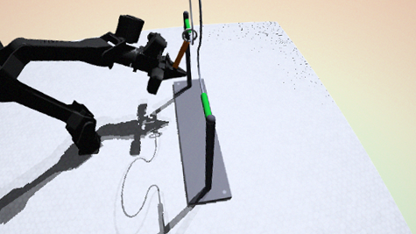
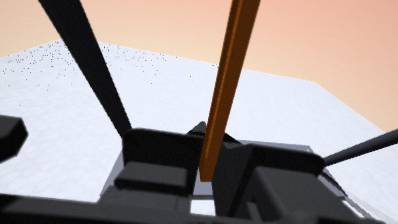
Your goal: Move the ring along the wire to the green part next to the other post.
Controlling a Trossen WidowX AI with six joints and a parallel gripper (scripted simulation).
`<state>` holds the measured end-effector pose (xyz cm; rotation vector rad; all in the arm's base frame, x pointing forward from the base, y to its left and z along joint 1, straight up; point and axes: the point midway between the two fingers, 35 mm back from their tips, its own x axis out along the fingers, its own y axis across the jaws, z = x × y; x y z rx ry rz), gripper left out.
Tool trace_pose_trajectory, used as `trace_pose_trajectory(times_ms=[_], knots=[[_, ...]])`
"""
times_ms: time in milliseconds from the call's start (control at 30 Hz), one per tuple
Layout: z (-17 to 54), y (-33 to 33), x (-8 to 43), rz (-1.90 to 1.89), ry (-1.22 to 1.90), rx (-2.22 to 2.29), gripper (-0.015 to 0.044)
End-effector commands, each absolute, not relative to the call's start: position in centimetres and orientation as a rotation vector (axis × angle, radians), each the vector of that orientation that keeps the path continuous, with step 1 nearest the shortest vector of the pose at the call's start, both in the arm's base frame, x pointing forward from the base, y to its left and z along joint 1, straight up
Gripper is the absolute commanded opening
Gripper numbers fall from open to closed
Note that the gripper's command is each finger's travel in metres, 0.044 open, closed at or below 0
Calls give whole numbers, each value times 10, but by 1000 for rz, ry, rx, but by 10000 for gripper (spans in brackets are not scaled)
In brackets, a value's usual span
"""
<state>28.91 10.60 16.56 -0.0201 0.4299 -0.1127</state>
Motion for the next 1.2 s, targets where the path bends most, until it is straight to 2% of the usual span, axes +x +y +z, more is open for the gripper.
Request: trace_pose_trajectory(times_ms=[0,1167], knots=[[166,110,289,-118,429,-15,-150],[162,140,289,-118,428,-13,-150]])
